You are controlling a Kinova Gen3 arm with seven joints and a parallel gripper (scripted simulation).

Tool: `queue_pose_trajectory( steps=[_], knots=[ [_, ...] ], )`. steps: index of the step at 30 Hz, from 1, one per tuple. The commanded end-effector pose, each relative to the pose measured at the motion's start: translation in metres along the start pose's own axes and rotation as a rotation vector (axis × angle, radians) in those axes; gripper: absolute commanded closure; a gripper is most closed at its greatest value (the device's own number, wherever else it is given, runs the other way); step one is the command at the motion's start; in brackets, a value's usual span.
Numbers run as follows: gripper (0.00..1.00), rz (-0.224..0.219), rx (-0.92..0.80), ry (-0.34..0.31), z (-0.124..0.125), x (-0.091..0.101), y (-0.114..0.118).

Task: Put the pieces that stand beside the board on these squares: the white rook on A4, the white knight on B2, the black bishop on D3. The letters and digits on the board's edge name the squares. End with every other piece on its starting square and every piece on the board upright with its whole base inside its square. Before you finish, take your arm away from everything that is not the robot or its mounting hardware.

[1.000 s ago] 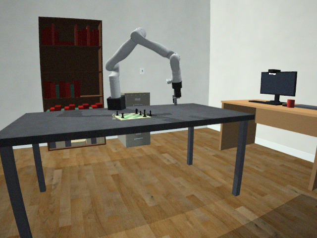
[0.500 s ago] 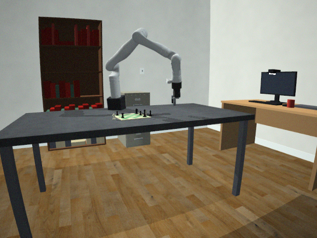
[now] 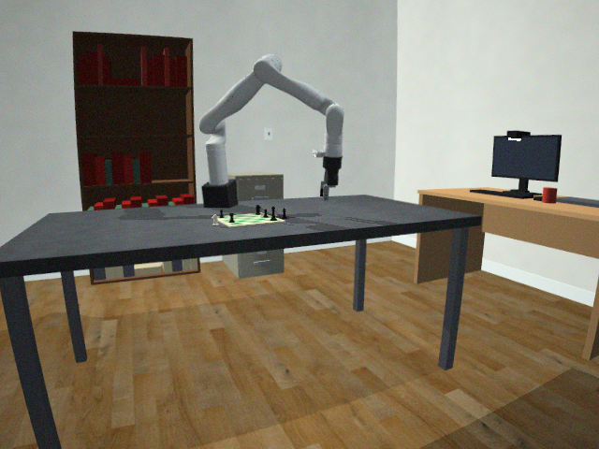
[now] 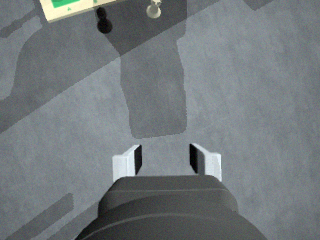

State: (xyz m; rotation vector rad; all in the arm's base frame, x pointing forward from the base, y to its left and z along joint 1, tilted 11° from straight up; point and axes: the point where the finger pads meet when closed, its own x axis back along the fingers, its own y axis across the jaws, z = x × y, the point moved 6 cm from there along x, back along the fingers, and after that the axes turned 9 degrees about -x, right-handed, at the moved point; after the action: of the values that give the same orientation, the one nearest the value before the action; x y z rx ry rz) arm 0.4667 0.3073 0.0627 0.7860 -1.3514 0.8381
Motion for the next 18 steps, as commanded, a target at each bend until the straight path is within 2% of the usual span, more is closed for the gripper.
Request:
queue_pose_trajectory(
  steps=[1,2,3,11,12,18],
  knots=[
    [0.00,0.001,0.004,-0.002,-0.002,0.001,0.002],
    [0.00,0.001,0.004,-0.002,-0.002,0.001,0.002],
    [0.00,0.026,0.023,0.044,0.005,-0.003,0.004],
    [0.00,0.026,0.023,0.044,0.005,-0.003,0.004],
    [0.00,0.053,0.041,0.089,0.011,-0.006,0.006],
    [0.00,0.053,0.041,0.089,0.011,-0.006,0.006]
  ],
)
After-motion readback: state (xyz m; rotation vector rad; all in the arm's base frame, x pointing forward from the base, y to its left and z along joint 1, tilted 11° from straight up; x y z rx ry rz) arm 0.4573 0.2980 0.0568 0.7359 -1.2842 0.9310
